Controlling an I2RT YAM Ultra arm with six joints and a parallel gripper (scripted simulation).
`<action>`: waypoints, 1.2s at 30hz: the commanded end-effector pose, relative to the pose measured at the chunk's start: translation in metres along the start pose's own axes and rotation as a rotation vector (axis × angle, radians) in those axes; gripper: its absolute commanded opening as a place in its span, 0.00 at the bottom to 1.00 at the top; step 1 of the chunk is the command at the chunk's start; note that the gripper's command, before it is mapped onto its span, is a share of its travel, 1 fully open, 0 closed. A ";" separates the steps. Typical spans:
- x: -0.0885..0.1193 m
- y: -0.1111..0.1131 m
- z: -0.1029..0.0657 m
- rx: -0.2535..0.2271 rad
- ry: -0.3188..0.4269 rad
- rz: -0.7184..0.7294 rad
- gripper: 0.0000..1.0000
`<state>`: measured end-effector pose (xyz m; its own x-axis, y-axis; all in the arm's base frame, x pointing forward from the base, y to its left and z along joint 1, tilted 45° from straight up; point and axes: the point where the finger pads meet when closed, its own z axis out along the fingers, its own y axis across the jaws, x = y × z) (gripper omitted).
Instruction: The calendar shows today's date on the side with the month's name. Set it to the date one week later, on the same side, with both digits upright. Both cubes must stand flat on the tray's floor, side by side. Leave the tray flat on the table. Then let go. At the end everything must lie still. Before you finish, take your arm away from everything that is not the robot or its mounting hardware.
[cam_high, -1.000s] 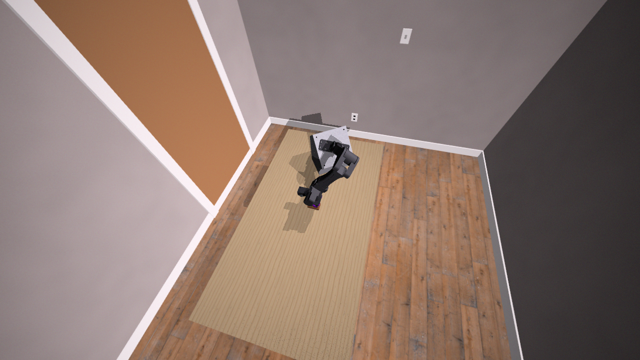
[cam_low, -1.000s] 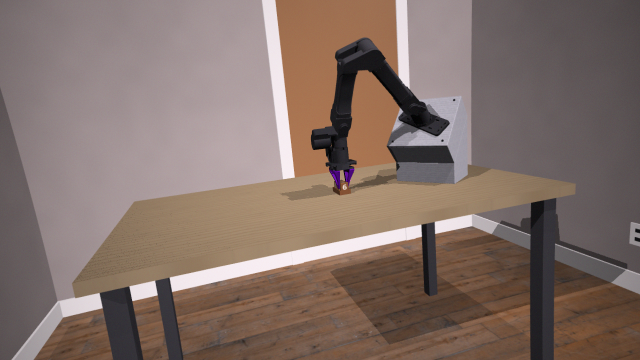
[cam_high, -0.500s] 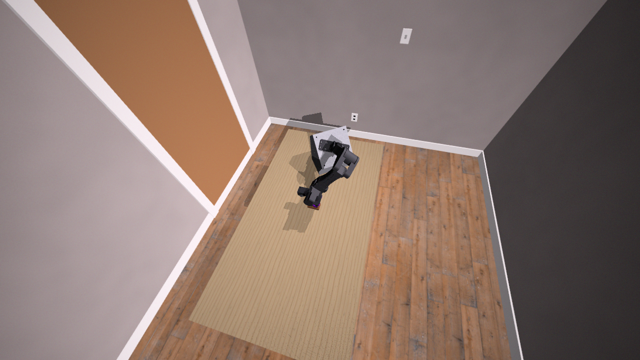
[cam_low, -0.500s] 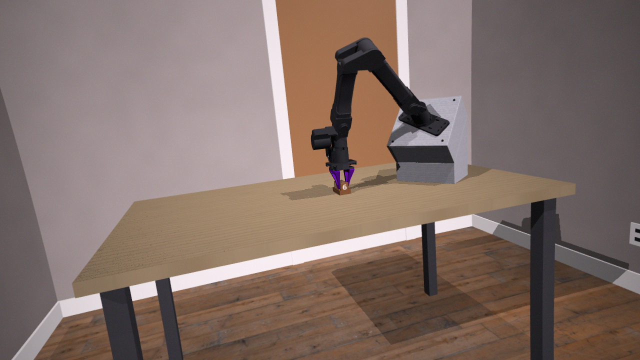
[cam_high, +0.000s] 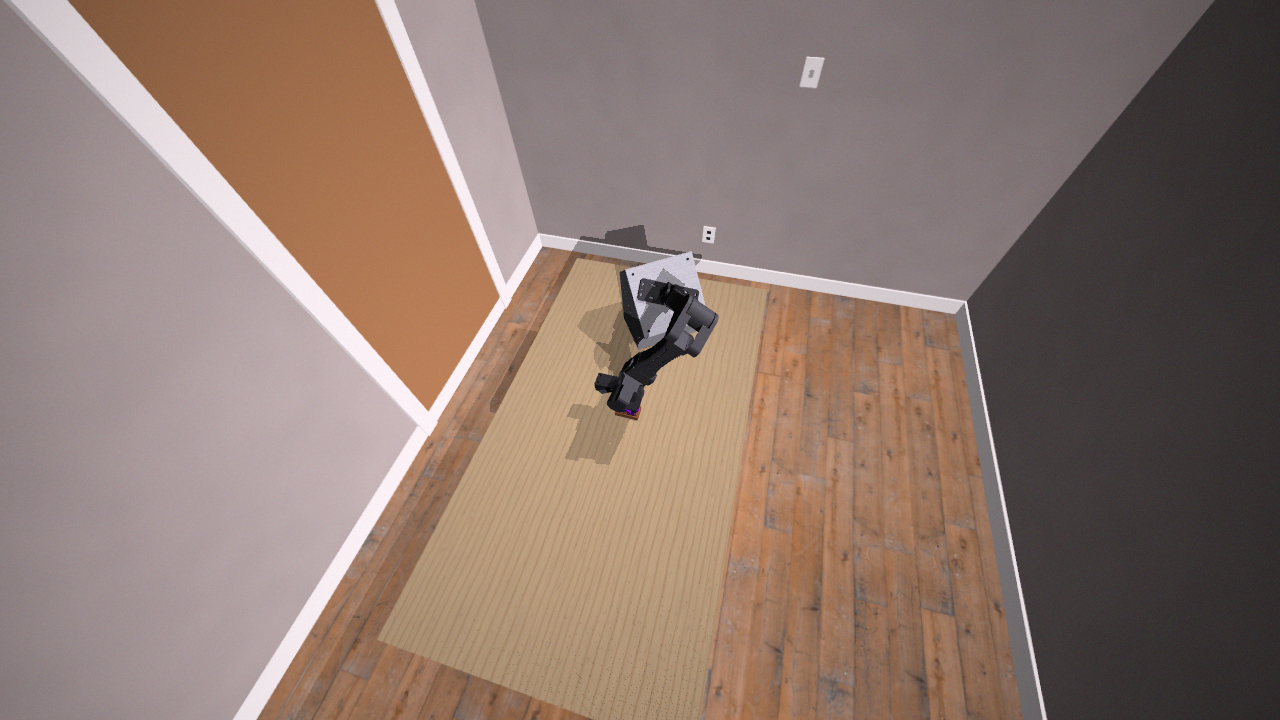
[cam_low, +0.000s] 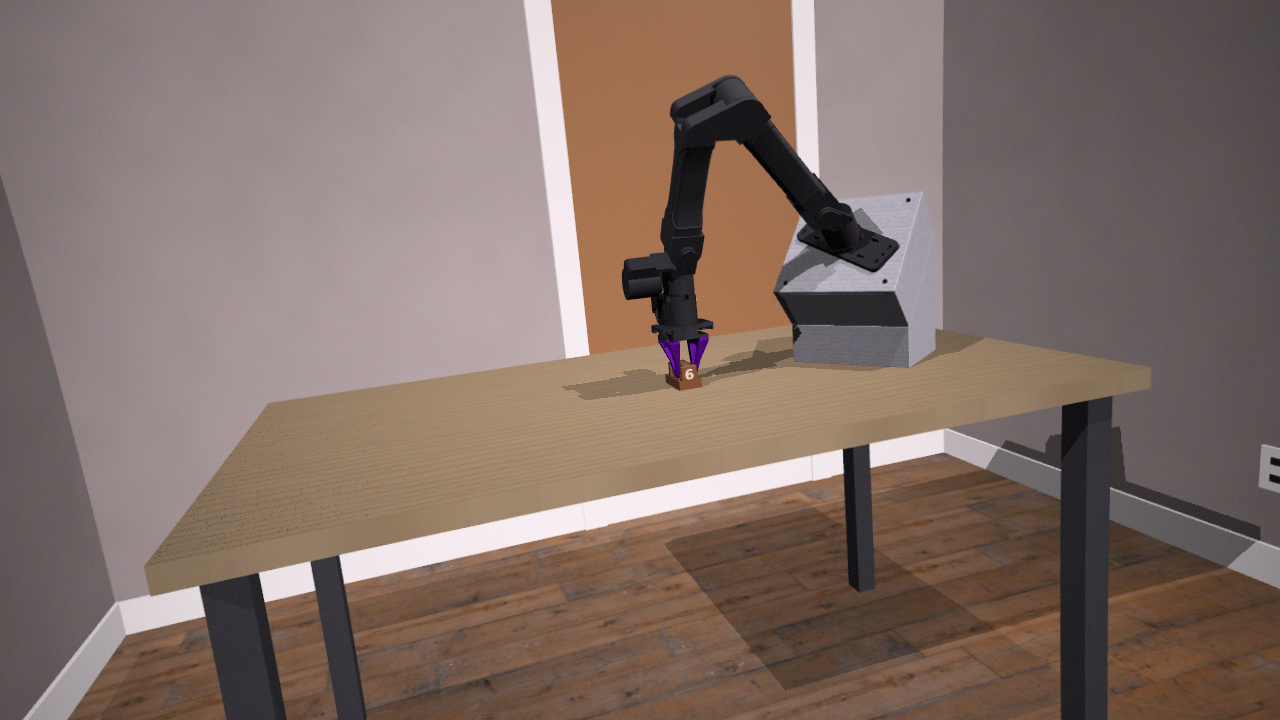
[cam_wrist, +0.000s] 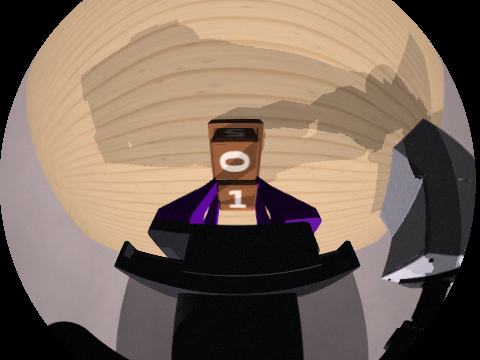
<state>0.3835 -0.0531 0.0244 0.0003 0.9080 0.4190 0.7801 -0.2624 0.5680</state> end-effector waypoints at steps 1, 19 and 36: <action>-0.002 0.003 -0.002 -0.008 -0.013 -0.001 0.31; -0.002 0.003 -0.002 -0.008 -0.013 -0.001 0.47; -0.002 0.003 -0.024 -0.008 -0.013 -0.001 0.47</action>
<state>0.3766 -0.0539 0.0303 -0.0005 0.9071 0.4210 0.7851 -0.2604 0.5619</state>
